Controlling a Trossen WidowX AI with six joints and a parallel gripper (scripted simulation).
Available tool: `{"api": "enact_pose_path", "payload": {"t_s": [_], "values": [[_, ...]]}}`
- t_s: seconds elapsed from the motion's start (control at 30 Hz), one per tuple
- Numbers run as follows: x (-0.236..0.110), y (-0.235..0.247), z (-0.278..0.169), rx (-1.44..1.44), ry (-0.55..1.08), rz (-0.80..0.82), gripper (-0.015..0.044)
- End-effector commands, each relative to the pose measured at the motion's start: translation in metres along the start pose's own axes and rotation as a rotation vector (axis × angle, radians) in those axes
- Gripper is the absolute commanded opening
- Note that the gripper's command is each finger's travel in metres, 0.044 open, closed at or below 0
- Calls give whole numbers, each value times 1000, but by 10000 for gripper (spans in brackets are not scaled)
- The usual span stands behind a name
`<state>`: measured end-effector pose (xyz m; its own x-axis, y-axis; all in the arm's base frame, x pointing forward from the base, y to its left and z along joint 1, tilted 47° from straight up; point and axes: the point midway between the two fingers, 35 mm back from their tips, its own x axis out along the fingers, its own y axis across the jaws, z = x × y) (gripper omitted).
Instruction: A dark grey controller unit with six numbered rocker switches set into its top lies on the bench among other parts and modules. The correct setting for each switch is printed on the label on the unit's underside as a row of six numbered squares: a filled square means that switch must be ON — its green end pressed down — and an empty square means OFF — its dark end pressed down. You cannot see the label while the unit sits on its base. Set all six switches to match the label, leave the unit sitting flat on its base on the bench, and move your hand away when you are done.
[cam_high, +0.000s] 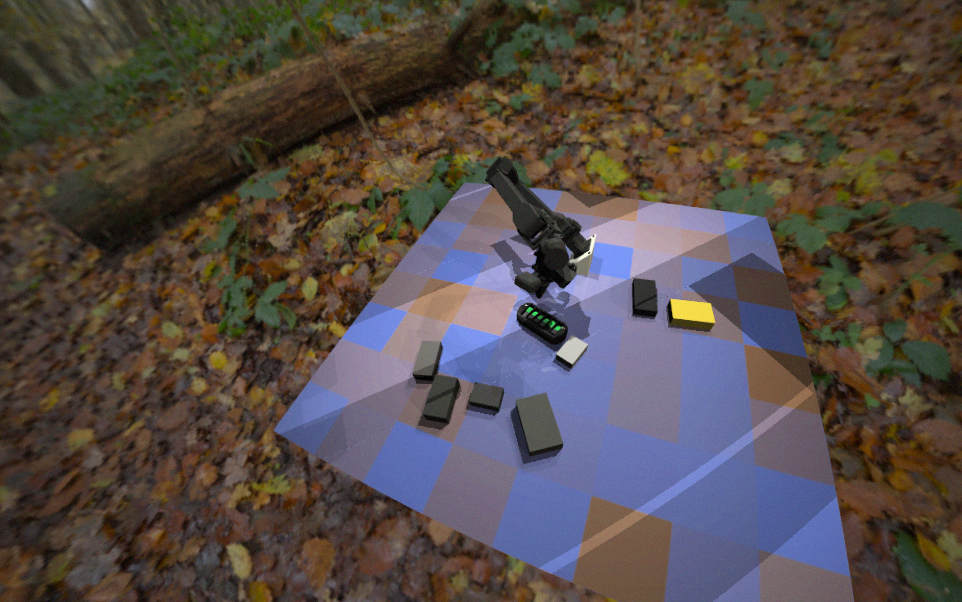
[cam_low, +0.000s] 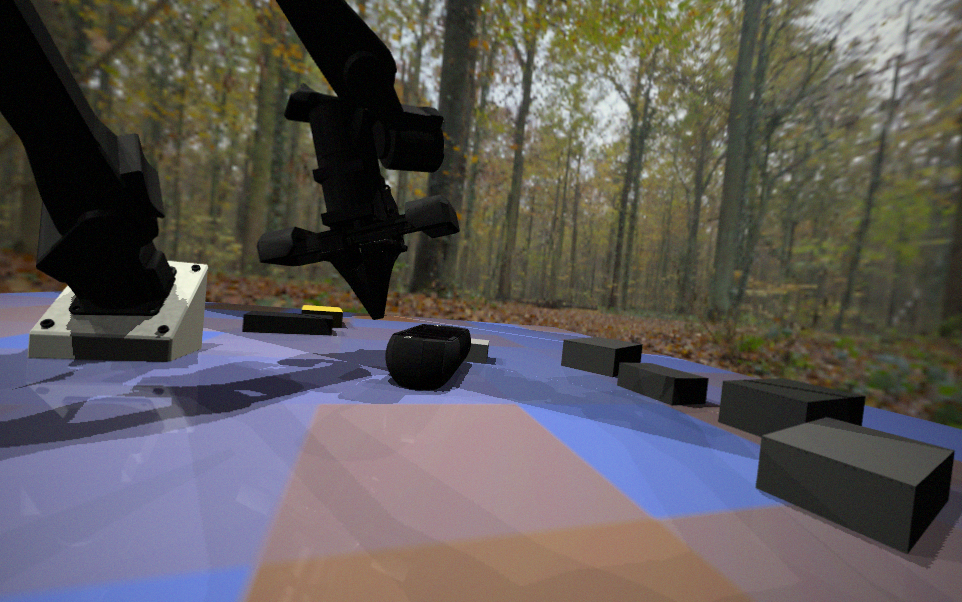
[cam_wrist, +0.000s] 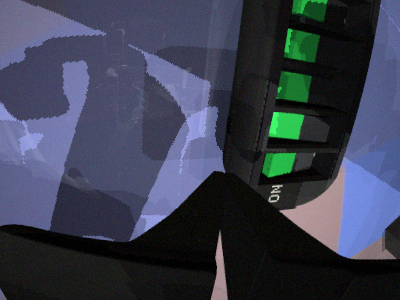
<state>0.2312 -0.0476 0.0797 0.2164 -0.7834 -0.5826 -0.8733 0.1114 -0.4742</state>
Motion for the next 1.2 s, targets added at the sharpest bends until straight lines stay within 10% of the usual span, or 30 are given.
{"api": "enact_pose_path", "payload": {"t_s": [0.0,1.17], "values": [[1,2,-2,-6,4,-9,0],[26,-110,87,-1,-1,515,0]]}}
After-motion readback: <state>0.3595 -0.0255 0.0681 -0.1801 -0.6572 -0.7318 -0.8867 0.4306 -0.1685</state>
